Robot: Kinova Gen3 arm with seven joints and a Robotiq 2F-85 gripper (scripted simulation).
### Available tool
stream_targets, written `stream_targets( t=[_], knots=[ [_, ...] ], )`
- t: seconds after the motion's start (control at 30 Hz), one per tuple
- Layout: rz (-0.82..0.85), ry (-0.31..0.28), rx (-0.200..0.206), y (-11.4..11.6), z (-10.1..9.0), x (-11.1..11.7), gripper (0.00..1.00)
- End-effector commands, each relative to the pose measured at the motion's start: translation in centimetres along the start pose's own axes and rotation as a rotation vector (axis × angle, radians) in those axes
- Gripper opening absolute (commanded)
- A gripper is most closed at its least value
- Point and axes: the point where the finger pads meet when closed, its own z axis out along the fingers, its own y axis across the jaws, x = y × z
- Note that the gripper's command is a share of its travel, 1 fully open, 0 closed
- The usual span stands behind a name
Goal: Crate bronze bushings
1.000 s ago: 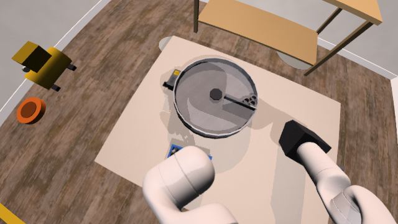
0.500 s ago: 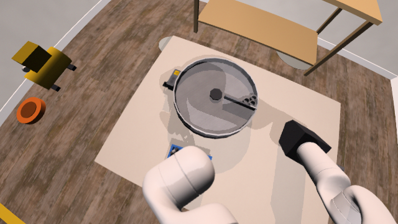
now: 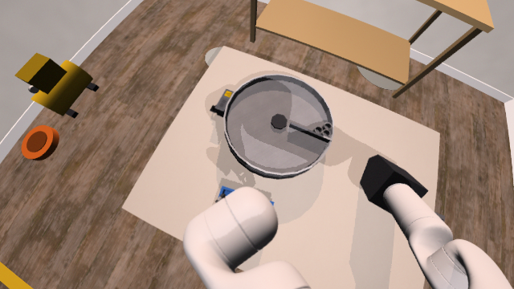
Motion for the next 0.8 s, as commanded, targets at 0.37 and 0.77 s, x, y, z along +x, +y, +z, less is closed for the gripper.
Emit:
stream_targets(
  t=[0.37, 0.77],
  knots=[
    [-0.233, 0.000, -0.002, 0.12, -0.42, -0.13, 1.00],
    [-0.419, 0.000, -0.002, 0.18, -0.68, -0.23, 1.00]
  ],
)
